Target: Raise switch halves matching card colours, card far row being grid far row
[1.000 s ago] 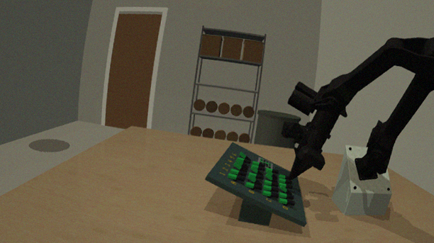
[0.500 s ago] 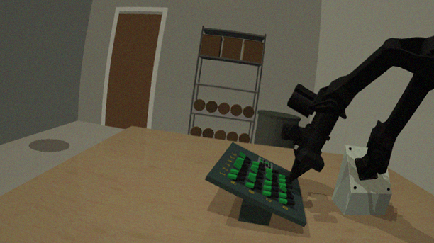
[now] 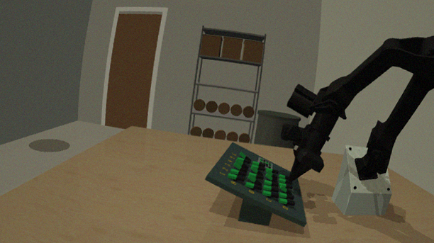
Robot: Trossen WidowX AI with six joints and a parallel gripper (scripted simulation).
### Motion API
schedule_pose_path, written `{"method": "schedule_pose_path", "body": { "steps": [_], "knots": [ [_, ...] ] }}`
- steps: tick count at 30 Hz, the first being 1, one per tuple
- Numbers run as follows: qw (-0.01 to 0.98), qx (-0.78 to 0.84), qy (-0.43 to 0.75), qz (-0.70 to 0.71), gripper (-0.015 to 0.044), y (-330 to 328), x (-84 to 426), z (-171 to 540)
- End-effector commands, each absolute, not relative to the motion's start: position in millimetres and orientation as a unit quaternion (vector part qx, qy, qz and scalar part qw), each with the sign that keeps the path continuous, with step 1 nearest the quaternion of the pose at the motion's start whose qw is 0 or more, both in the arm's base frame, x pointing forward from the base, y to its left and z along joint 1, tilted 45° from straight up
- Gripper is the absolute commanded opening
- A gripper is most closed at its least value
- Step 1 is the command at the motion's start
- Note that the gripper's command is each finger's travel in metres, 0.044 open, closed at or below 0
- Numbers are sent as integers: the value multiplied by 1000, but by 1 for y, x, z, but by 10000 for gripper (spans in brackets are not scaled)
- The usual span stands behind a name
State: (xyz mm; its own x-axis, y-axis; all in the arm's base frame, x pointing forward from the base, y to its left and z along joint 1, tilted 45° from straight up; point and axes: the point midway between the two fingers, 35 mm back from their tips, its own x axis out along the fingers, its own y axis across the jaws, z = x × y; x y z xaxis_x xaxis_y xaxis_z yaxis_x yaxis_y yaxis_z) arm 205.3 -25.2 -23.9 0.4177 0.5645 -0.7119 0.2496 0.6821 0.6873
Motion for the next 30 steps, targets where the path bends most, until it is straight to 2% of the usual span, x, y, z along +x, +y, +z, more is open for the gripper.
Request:
{"method": "schedule_pose_path", "body": {
  "steps": [1, 30],
  "knots": [
    [748, 387, 529, 105, 0, -25, 206, -24],
    [748, 387, 529, 105, 0, -22, 207, -27]
  ]
}}
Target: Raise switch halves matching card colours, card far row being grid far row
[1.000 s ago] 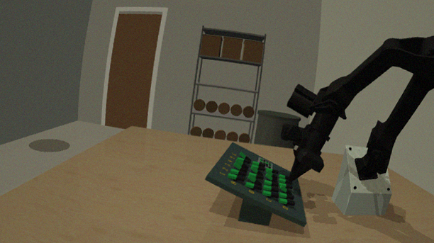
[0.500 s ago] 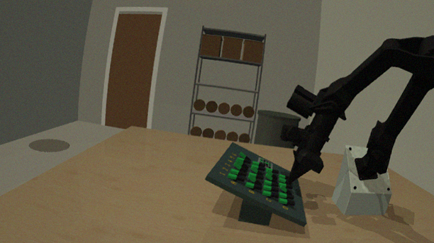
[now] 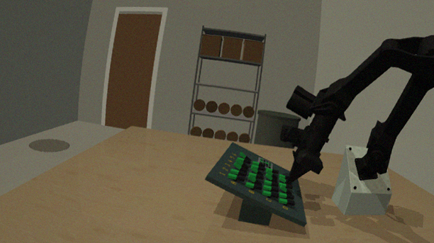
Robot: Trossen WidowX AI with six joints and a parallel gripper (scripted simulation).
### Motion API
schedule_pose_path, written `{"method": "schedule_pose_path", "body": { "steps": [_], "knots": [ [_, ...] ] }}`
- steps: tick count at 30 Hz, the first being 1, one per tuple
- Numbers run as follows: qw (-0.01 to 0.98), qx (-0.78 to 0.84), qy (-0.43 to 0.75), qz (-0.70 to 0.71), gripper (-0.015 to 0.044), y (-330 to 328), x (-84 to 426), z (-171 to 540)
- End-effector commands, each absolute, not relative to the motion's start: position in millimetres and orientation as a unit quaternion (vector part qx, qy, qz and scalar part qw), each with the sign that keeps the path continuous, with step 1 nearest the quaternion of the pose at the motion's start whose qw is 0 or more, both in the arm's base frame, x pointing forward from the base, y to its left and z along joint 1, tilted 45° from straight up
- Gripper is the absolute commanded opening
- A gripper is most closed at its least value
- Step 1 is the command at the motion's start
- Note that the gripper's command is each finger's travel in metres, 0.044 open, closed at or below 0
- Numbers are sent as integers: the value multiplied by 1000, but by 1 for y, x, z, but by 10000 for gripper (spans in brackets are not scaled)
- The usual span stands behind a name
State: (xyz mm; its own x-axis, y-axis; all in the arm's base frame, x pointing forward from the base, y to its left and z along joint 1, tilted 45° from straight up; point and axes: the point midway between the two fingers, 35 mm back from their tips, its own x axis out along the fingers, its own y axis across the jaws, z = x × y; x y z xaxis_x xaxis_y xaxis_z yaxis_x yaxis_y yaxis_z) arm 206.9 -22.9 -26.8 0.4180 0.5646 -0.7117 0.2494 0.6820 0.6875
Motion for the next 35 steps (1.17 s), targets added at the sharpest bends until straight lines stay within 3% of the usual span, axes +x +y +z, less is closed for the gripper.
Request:
{"method": "schedule_pose_path", "body": {
  "steps": [1, 13, 21, 35],
  "knots": [
    [748, 387, 529, 105, 0, -22, 207, -27],
    [741, 385, 539, 109, 0, -61, 182, 19],
    [742, 385, 538, 110, 0, -64, 251, 65],
    [742, 385, 538, 110, 0, -63, 253, 66]
  ]
}}
